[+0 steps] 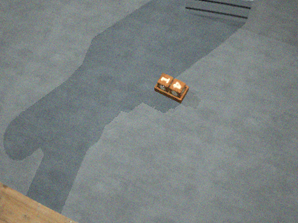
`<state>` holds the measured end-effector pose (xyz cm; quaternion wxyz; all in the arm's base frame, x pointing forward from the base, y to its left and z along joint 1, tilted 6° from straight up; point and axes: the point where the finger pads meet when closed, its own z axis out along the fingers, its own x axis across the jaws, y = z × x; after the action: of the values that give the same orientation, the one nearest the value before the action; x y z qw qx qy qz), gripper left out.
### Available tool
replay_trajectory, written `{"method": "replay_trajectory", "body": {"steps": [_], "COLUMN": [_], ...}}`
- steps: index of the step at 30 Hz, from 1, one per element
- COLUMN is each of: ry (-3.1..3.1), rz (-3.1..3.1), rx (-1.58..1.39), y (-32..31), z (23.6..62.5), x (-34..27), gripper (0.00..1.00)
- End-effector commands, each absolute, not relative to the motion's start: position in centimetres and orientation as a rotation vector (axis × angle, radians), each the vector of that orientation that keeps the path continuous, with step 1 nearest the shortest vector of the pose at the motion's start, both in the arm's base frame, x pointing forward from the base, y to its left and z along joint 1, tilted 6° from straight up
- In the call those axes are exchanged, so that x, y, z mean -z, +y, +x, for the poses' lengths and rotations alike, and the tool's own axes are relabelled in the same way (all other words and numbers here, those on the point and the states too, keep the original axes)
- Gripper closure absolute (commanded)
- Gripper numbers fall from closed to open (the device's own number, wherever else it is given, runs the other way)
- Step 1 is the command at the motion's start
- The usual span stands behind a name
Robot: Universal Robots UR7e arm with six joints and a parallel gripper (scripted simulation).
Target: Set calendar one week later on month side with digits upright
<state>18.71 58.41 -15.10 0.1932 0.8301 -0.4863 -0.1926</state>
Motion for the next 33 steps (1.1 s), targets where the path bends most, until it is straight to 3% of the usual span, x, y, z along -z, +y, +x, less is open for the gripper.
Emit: {"method": "replay_trajectory", "body": {"steps": [1,22,33], "ry": [-1.365,-1.374,-1.554], "rz": [2.331,2.328,2.257], "rx": [0.541,0.539,0.497], "y": [58.5,58.3,55.1], "z": [18.7,19.0,23.2], "x": [15.0,15.1,15.9], "gripper": [0.0,0.0,0.0]}}
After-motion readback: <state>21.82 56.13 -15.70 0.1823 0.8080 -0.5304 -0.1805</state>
